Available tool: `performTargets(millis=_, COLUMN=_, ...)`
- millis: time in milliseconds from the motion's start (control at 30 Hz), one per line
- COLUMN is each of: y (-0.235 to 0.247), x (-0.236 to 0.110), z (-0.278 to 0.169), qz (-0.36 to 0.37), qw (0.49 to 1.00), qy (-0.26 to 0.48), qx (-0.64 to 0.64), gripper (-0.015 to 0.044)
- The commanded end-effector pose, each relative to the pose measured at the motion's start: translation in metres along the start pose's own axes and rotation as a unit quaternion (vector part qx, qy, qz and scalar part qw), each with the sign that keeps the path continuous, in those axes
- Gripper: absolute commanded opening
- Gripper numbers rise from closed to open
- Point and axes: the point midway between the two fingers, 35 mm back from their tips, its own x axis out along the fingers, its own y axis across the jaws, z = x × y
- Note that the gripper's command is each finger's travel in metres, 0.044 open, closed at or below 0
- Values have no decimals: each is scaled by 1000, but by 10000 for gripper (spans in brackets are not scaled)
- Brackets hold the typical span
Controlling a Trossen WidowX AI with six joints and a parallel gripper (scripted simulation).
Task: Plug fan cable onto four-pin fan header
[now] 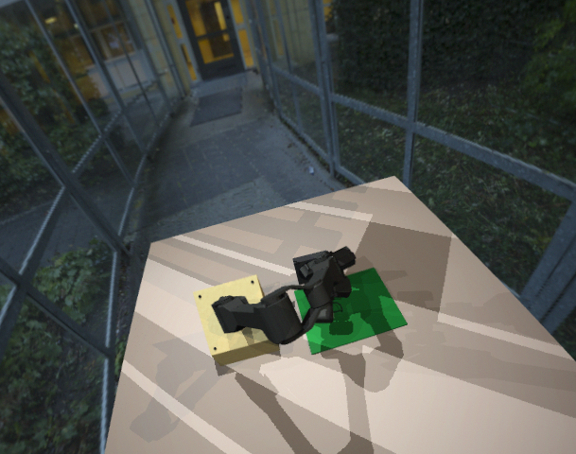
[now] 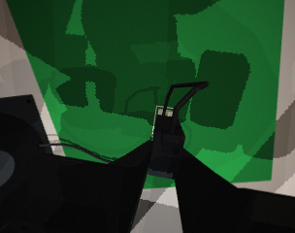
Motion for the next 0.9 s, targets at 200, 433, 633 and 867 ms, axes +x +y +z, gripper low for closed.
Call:
performTargets(millis=200, y=0, x=2, z=0, qz=-2, qw=1000, qy=-1, qx=-1, gripper=0)
performTargets(millis=433, y=-1, x=3, z=-1, qz=-2, qw=1000, qy=-1, qx=-1, gripper=0)
performTargets(millis=633, y=-1, x=4, z=-1, qz=-2, qw=1000, qy=-1, qx=-2, gripper=0)
performTargets(millis=867, y=-1, x=6, z=-2, qz=-2, qw=1000, qy=-1, qx=-3, gripper=0)
